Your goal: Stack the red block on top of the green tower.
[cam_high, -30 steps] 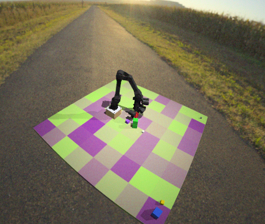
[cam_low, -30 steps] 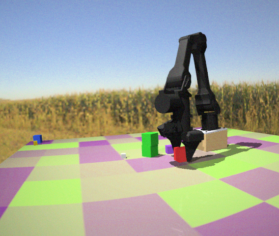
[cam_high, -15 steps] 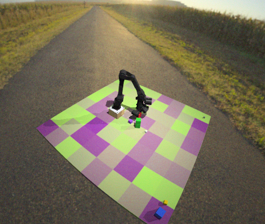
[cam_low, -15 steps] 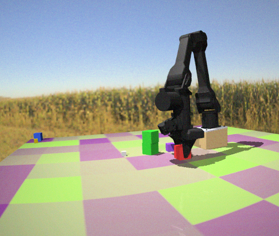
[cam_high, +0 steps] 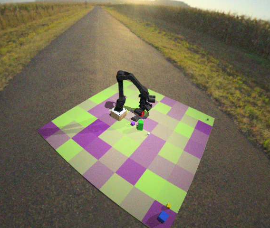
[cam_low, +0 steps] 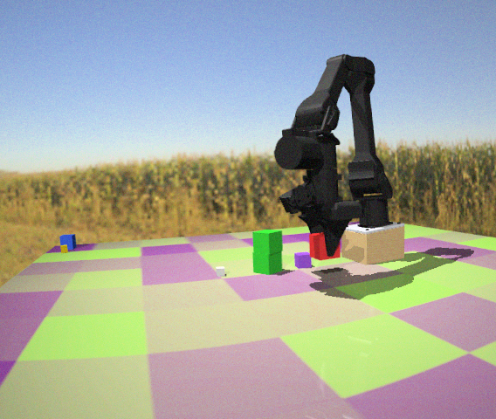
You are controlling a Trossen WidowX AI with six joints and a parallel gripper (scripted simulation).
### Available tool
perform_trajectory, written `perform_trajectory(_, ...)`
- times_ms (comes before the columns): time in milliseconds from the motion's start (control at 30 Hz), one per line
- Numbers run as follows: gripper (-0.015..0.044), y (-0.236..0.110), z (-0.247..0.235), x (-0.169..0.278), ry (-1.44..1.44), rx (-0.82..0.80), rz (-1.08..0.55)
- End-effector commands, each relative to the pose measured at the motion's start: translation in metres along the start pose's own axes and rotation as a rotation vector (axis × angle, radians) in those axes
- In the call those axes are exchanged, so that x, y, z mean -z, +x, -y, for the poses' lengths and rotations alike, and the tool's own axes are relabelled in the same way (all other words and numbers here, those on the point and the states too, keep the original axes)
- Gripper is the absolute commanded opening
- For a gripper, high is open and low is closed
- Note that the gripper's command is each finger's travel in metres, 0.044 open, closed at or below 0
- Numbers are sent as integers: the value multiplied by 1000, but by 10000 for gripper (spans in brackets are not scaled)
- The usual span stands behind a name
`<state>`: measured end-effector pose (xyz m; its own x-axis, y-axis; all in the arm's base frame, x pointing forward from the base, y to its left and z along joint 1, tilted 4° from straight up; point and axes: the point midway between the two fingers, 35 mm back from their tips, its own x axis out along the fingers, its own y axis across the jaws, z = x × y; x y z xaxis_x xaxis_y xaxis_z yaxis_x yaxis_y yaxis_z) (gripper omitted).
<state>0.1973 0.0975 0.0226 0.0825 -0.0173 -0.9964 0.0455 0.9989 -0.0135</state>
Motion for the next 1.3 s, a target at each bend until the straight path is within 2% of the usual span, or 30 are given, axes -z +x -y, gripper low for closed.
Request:
perform_trajectory(0,0,-17,-1,-1,3,-6,3)
perform_trajectory(433,0,-75,-1,0,3,-6,3)
perform_trajectory(733,0,-76,3,-5,3,-6,2)
perform_trajectory(1267,0,-76,51,-45,15,-7,3)
